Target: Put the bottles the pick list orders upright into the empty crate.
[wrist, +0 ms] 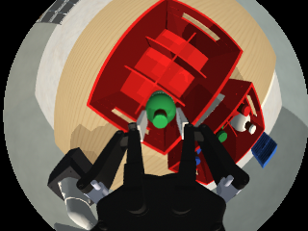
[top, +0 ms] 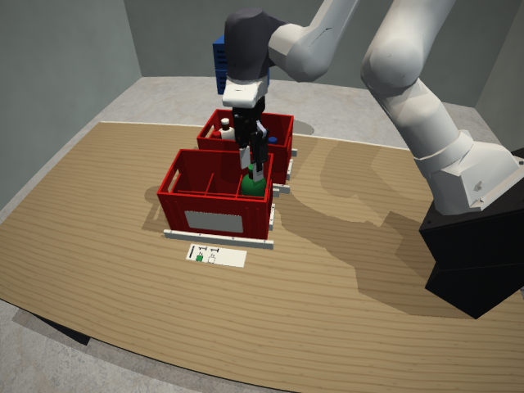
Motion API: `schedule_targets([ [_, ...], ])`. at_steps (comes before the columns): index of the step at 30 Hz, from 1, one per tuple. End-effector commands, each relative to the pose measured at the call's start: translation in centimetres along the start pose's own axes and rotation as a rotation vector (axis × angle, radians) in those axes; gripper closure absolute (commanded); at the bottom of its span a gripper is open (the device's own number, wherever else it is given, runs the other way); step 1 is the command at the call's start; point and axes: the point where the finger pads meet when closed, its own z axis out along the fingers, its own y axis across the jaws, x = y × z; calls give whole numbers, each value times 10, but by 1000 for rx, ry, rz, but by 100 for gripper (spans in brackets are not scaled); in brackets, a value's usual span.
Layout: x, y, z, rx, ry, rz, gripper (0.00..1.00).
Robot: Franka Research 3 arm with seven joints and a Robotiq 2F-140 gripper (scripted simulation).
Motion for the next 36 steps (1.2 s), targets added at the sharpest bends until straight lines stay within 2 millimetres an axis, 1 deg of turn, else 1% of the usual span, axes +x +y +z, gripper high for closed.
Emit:
schedule_targets([
  [1, 0, 0, 0, 0, 0, 5, 62],
  [24, 0, 0, 0, 0, 0, 5, 62],
  [36, 0, 0, -32, 0, 0, 5, 62],
])
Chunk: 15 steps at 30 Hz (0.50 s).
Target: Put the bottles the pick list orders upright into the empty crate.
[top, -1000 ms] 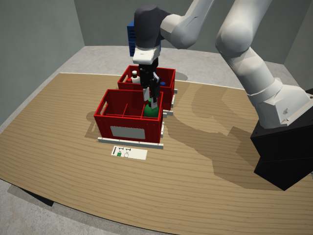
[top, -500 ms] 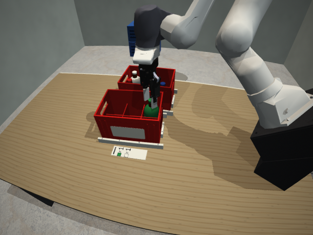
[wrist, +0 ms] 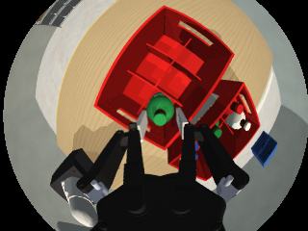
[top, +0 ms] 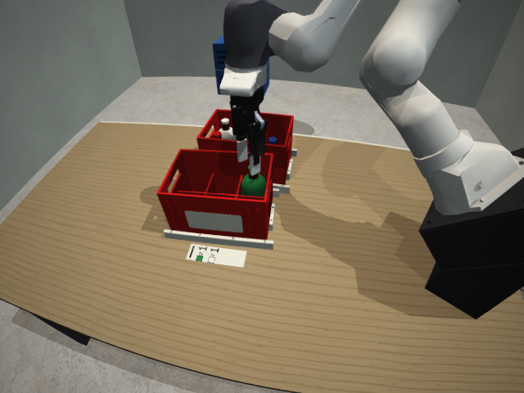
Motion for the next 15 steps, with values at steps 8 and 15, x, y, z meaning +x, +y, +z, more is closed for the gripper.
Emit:
schedule_targets([
  [8, -6, -1, -22, 7, -21, -11, 62],
  [15, -6, -1, -41, 7, -21, -11, 62],
])
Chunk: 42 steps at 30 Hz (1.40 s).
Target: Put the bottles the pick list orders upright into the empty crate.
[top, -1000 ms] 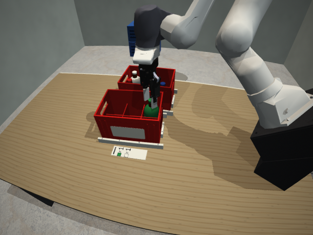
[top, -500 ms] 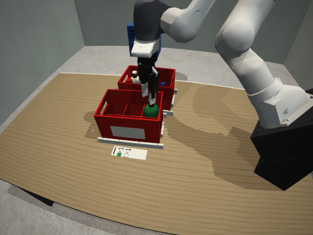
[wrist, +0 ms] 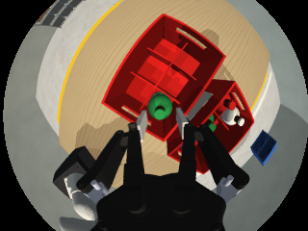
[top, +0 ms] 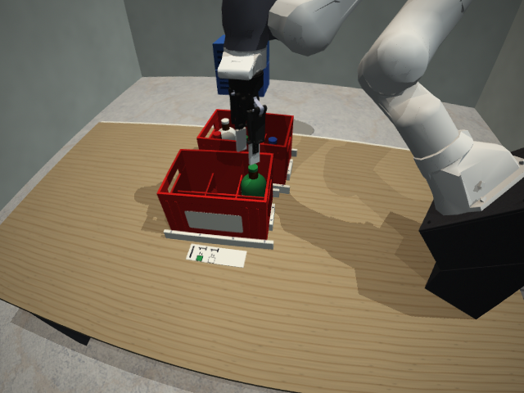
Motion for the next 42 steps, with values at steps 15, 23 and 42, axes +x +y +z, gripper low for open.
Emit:
schedule_targets([
  [15, -7, -2, -24, 9, -23, -14, 62],
  [23, -7, -2, -24, 9, -23, -14, 62],
  [42, -7, -2, -24, 9, -23, -14, 62],
])
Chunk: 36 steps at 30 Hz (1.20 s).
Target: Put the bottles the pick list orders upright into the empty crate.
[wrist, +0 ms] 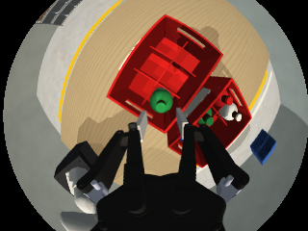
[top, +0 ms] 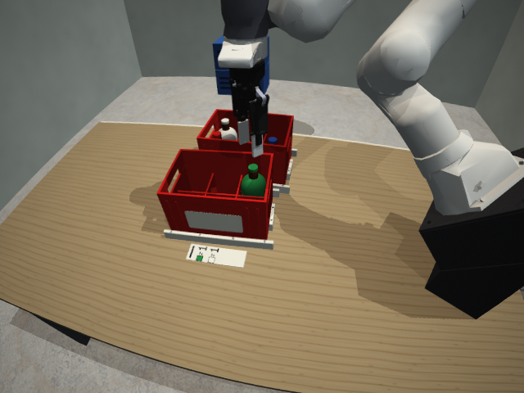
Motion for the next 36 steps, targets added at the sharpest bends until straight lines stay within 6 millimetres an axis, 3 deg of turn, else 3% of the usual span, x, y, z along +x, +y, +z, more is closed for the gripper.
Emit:
schedule_targets([
  [1, 0, 1, -1, -1, 1, -5, 62],
  [32, 0, 1, -1, -1, 1, -5, 62],
  [36, -8, 16, -1, -1, 1, -5, 62],
])
